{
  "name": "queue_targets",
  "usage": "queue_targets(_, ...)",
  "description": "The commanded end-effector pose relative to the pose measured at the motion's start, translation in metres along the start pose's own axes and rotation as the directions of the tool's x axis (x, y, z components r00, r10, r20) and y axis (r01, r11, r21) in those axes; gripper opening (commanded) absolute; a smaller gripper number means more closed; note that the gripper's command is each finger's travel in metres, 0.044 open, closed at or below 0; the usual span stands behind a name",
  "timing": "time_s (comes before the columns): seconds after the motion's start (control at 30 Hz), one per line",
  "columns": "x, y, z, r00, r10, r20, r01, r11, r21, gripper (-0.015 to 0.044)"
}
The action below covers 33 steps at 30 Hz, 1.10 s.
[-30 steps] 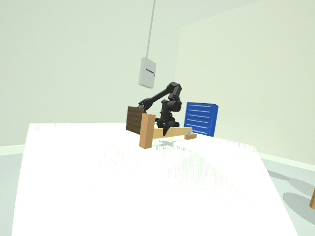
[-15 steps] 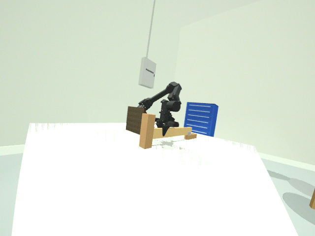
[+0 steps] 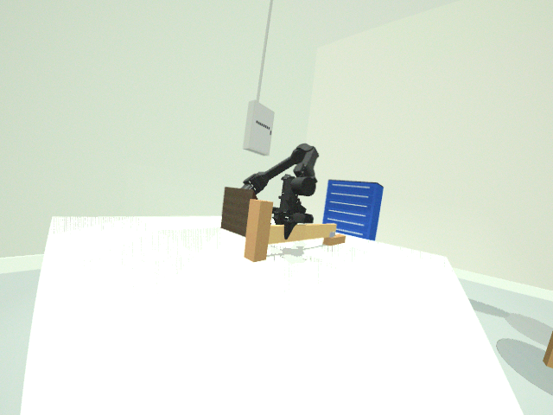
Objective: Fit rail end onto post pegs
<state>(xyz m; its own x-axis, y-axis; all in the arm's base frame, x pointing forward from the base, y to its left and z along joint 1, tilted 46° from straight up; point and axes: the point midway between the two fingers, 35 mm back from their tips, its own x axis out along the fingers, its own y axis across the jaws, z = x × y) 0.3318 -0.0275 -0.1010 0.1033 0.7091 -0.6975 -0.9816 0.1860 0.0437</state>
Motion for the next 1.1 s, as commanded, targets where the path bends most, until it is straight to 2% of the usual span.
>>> queue_targets(0.0, -0.0026, -0.0022, -0.0029, 1.0, -0.009, -0.001, 0.009, 1.0, -0.002, 0.0)
queue_targets(1.07, -0.0025, -0.0023, -0.0112, 1.0, -0.009, -0.001, 0.009, 1.0, -0.002, 0.0)
